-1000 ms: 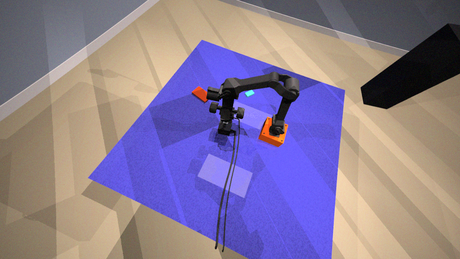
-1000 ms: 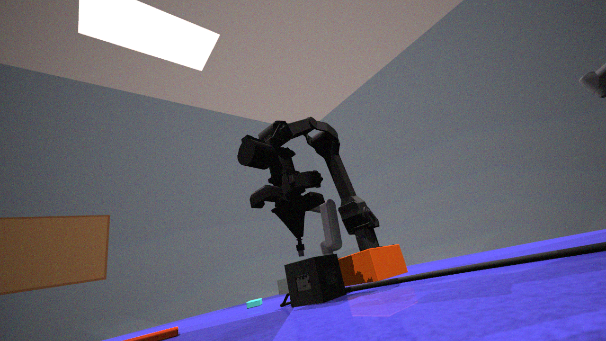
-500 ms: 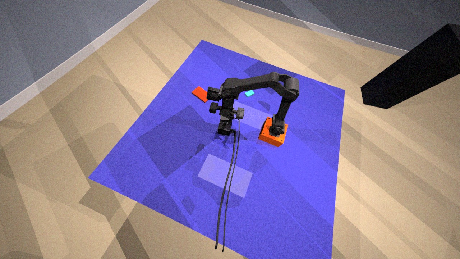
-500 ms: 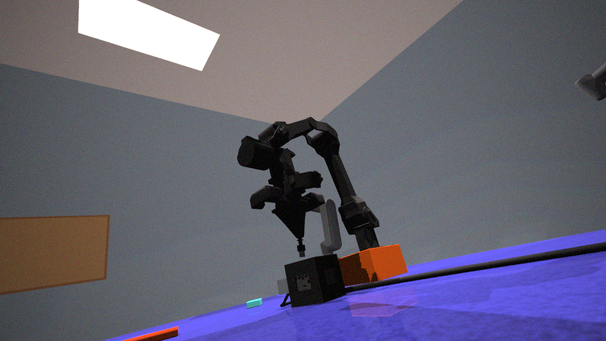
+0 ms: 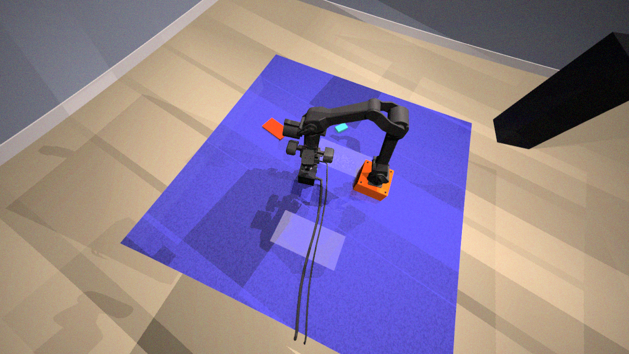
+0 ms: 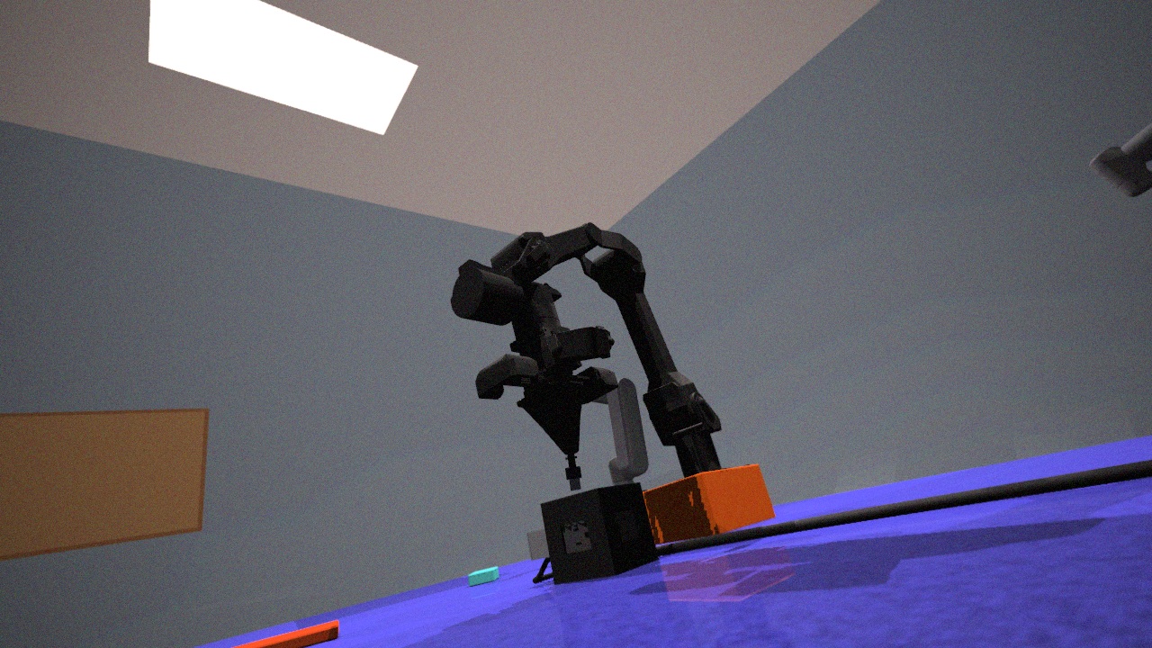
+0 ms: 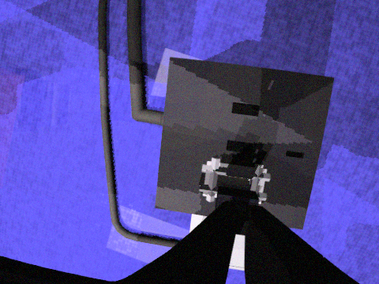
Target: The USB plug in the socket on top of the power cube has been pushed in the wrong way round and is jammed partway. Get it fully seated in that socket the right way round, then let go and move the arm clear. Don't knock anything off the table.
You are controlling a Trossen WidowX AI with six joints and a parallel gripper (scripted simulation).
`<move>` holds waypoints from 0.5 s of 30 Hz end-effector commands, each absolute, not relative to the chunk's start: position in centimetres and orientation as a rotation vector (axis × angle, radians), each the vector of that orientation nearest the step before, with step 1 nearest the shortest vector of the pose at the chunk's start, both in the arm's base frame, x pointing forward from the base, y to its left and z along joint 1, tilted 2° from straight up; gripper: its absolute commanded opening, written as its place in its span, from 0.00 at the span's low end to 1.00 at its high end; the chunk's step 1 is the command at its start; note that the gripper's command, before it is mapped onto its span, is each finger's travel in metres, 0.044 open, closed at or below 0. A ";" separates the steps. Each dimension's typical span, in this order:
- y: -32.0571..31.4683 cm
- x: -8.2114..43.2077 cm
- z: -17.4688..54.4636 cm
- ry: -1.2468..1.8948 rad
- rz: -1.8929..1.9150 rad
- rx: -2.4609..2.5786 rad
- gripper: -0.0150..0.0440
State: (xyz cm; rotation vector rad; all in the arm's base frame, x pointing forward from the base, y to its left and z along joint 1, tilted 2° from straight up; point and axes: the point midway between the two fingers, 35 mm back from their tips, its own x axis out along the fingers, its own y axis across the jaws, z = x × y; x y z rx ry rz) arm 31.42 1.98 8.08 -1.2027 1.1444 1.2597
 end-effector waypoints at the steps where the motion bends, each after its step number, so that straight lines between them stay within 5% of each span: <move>1: 2.1 31.4 8.0 1.137 1.266 -1.202 0.25; 15: 2.1 31.4 7.8 1.137 1.266 -1.202 0.25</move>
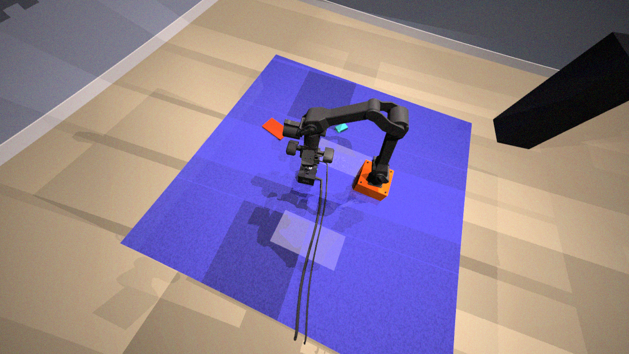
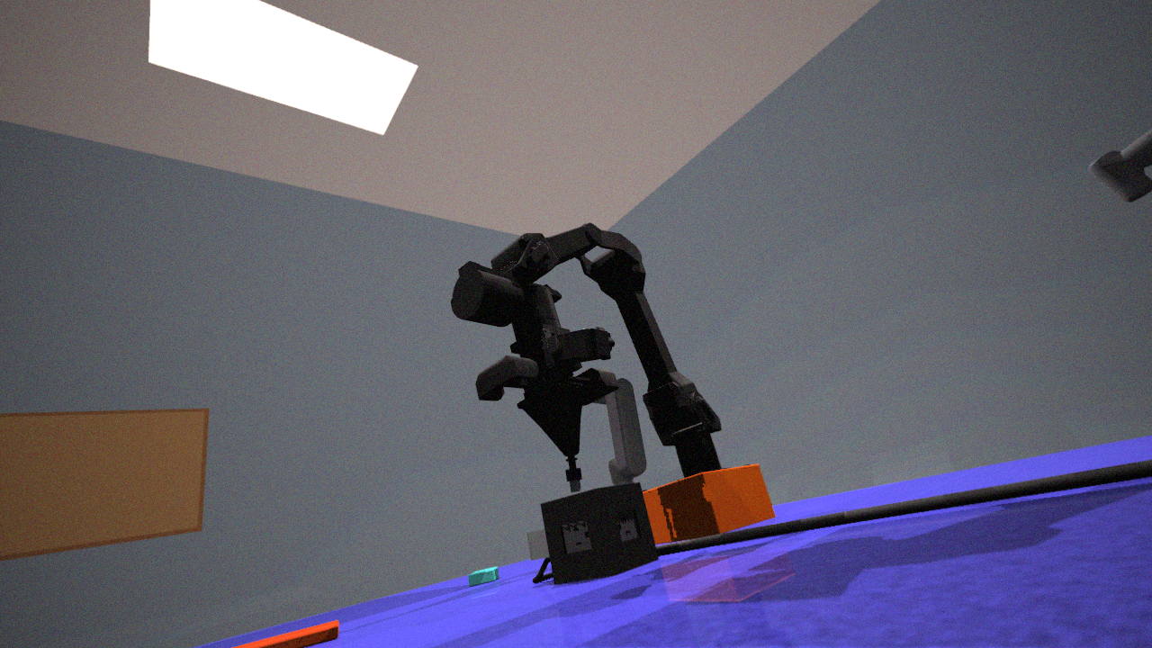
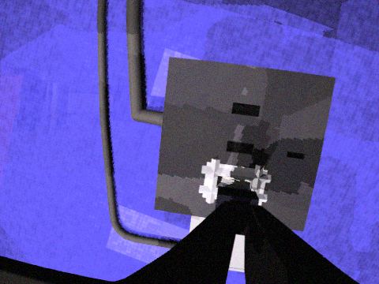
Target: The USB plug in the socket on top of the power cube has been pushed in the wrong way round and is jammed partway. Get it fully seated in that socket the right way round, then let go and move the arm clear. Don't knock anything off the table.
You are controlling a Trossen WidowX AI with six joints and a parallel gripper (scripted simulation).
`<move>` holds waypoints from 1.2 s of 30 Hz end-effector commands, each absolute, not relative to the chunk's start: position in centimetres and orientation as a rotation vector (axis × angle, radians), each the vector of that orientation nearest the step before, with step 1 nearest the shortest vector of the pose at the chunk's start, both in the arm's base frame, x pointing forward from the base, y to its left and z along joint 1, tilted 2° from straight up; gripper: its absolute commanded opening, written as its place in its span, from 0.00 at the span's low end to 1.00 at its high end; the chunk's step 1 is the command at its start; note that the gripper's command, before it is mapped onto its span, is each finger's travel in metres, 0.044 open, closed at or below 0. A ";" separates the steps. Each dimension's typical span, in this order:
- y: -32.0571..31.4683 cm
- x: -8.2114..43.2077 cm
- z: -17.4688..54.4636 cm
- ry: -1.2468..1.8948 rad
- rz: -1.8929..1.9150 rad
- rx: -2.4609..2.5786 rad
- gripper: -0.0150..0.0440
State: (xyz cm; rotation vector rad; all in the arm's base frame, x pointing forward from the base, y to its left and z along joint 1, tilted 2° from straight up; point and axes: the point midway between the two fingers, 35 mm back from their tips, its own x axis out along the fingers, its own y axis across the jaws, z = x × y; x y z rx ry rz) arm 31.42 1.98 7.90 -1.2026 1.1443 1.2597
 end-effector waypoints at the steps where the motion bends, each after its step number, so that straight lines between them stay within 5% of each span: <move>1: 2.1 31.4 7.8 1.137 1.266 -1.202 0.25; 36: 2.0 31.4 7.4 1.137 1.266 -1.202 0.25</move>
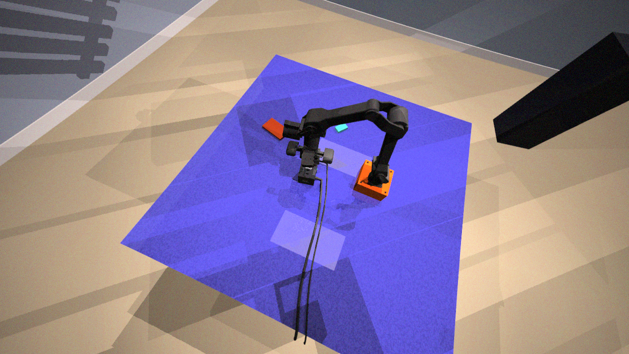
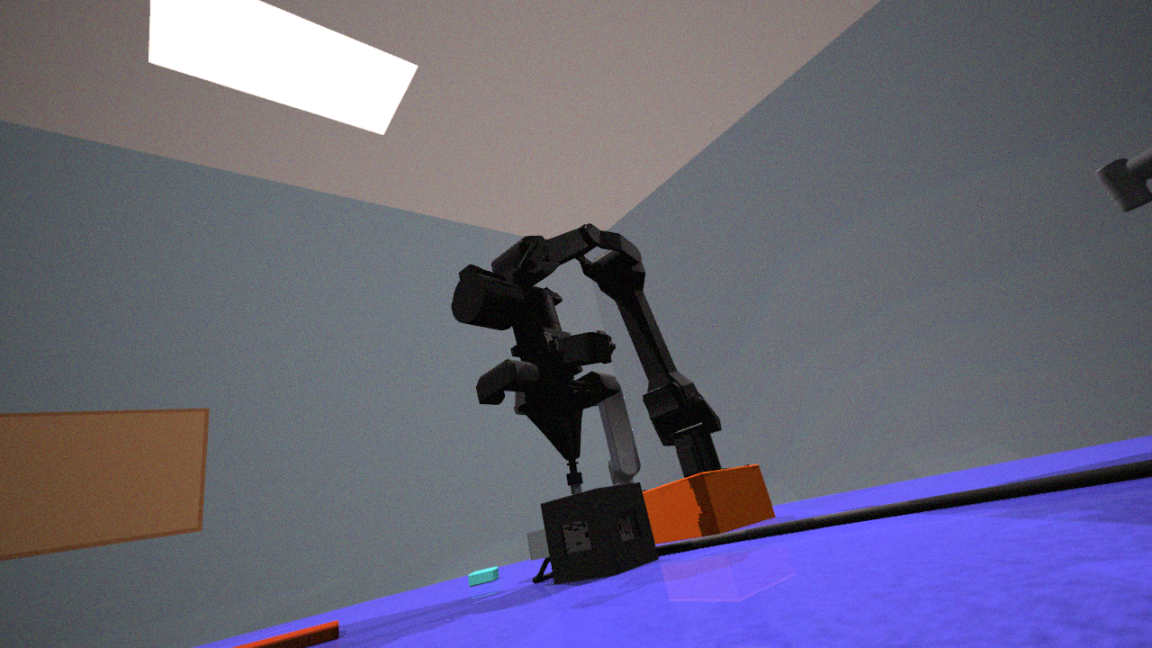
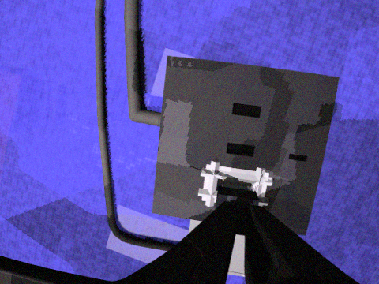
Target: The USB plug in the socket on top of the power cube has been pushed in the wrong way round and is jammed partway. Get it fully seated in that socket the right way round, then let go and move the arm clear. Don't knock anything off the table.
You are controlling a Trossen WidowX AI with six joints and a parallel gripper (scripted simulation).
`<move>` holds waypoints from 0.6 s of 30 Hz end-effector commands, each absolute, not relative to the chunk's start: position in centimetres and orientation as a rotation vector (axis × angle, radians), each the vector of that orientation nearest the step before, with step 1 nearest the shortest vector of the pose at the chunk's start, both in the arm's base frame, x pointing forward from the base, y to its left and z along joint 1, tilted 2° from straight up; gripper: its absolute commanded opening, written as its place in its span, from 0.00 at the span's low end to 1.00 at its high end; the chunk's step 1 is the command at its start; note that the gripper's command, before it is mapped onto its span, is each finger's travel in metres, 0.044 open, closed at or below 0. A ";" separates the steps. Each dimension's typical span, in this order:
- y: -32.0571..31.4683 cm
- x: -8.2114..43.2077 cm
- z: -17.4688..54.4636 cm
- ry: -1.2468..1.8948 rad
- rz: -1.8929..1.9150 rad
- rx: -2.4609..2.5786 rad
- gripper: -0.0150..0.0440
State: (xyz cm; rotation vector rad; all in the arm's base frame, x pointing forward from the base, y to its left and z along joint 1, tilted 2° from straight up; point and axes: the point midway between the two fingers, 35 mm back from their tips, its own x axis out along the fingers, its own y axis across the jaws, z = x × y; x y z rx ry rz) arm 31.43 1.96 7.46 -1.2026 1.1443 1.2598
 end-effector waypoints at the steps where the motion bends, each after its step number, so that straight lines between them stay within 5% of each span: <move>1: 2.0 31.4 7.4 1.137 1.266 -1.202 0.25; 18: 2.0 31.4 7.2 1.137 1.266 -1.202 0.25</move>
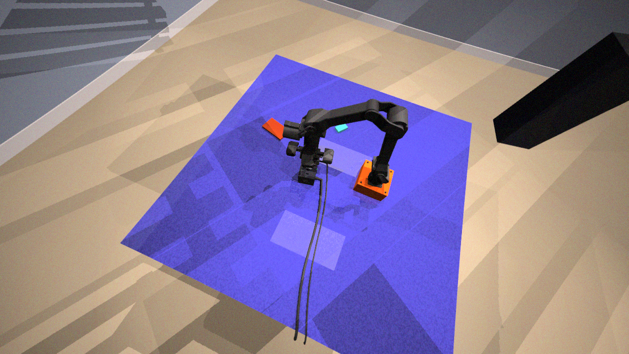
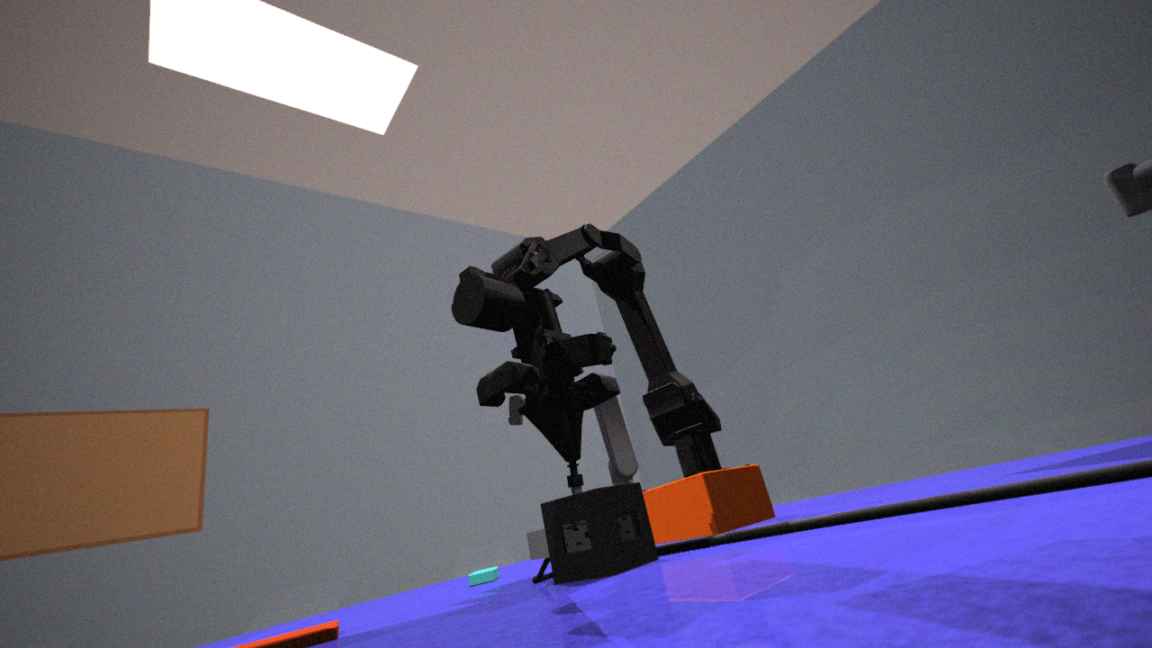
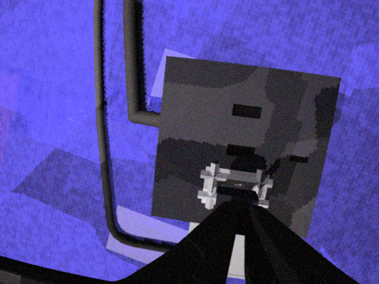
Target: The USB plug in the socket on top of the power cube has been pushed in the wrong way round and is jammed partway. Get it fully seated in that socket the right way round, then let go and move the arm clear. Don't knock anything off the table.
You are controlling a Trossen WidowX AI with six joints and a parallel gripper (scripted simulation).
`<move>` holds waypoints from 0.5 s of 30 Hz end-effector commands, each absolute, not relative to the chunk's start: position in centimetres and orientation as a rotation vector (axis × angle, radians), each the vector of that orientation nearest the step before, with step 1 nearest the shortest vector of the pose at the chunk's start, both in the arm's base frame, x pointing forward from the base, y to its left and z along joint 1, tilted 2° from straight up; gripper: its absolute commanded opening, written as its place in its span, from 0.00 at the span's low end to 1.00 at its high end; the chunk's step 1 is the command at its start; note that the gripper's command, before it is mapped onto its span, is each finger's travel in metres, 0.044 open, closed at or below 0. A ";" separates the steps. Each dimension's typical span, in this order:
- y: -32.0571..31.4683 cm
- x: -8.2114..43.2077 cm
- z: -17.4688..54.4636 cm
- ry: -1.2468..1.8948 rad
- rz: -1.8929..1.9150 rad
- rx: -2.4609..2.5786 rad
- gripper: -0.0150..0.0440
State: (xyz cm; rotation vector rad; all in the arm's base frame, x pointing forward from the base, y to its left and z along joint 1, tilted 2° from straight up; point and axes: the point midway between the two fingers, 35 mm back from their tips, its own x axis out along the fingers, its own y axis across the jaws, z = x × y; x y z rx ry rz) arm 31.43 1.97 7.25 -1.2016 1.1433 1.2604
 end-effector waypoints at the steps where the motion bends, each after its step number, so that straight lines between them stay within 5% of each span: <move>1: 2.0 31.4 7.2 1.137 1.266 -1.202 0.25; 15: 2.0 31.4 7.0 1.137 1.266 -1.202 0.25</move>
